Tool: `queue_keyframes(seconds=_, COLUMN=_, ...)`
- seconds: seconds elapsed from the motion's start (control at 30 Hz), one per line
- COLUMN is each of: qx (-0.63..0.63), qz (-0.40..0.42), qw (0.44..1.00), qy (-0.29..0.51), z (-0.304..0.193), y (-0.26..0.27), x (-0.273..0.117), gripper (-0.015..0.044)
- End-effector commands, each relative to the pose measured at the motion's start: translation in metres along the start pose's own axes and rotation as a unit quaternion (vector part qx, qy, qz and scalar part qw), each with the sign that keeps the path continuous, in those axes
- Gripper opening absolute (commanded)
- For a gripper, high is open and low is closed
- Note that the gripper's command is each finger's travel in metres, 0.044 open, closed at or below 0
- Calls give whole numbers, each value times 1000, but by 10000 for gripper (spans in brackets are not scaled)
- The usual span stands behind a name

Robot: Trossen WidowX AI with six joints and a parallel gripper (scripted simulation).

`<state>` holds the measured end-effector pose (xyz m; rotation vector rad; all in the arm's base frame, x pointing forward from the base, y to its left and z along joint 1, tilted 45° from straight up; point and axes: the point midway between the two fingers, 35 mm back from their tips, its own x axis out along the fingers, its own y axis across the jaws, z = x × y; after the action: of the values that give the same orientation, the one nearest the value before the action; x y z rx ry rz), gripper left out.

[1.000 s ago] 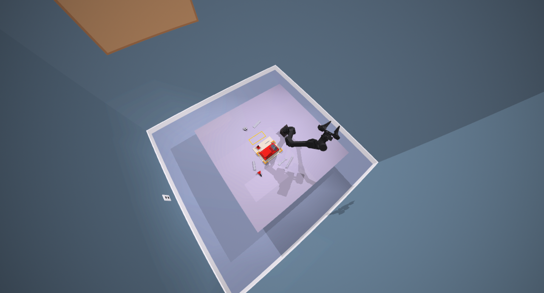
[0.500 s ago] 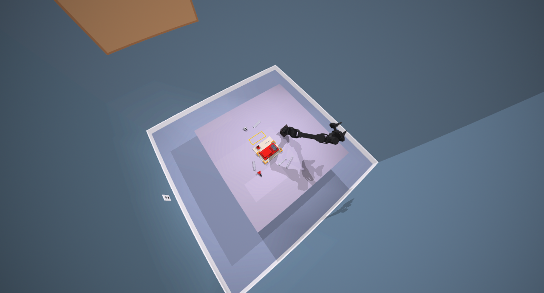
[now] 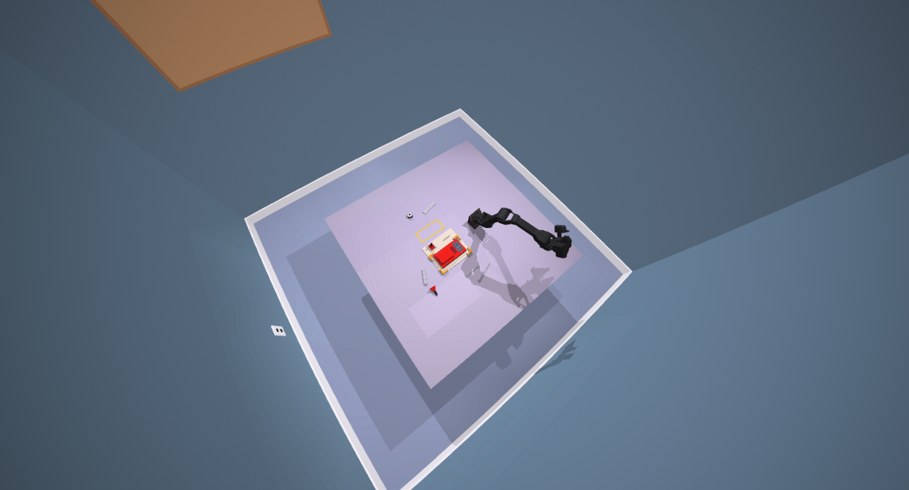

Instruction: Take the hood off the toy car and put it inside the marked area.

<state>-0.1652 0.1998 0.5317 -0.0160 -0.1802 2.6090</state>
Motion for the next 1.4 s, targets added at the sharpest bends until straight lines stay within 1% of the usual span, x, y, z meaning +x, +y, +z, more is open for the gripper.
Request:
queue_keyframes(seconds=0.0, qx=20, qz=-65, qw=997, qy=42, z=-28, y=-46, x=0, gripper=440)
queue_keyframes(seconds=0.17, qx=56, qz=-150, qw=983, qy=89, z=-65, y=-104, x=-18, gripper=440)
queue_keyframes(seconds=0.33, qx=98, qz=-231, qw=959, qy=129, z=-102, y=-157, x=-50, gripper=440)
queue_keyframes(seconds=0.5, qx=146, qz=-310, qw=925, qy=162, z=-139, y=-201, x=-97, gripper=440)
queue_keyframes(seconds=0.7, qx=210, qz=-397, qw=872, qy=192, z=-183, y=-238, x=-166, gripper=440)
queue_keyframes(seconds=0.87, qx=273, qz=-461, qw=818, qy=208, z=-220, y=-250, x=-231, gripper=440)
queue_keyframes(seconds=1.0, qx=325, qz=-506, qw=770, qy=212, z=-248, y=-250, x=-285, gripper=440)
queue_keyframes(seconds=1.2, qx=413, qz=-552, qw=696, qy=202, z=-290, y=-233, x=-360, gripper=440)
queue_keyframes(seconds=1.37, qx=487, qz=-578, qw=631, qy=177, z=-323, y=-205, x=-417, gripper=440)
